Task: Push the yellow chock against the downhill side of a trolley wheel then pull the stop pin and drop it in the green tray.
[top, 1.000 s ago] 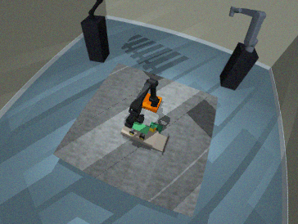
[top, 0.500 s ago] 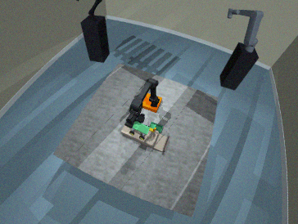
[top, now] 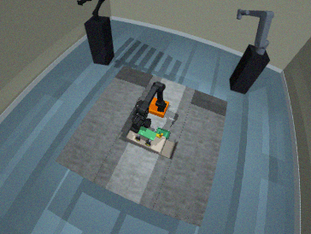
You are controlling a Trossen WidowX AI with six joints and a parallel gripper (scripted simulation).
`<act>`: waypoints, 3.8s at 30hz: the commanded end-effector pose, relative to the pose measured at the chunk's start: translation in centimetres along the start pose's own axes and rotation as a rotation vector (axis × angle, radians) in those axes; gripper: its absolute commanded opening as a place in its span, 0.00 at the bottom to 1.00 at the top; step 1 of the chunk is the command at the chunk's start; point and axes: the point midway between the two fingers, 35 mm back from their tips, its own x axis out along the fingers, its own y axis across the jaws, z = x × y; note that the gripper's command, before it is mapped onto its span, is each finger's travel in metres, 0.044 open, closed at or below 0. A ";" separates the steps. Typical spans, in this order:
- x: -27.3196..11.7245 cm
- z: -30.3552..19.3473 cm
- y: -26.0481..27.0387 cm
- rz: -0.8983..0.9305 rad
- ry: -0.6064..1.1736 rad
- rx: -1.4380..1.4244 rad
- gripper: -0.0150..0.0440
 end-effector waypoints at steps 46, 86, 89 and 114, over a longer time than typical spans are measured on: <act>-0.5 -3.6 0.4 -0.009 0.009 0.008 0.25; -0.7 1.0 7.8 -0.004 0.005 0.006 0.25; -0.9 2.1 7.7 -0.003 0.004 0.006 0.25; -2.0 11.4 7.6 -0.003 -0.004 0.007 0.25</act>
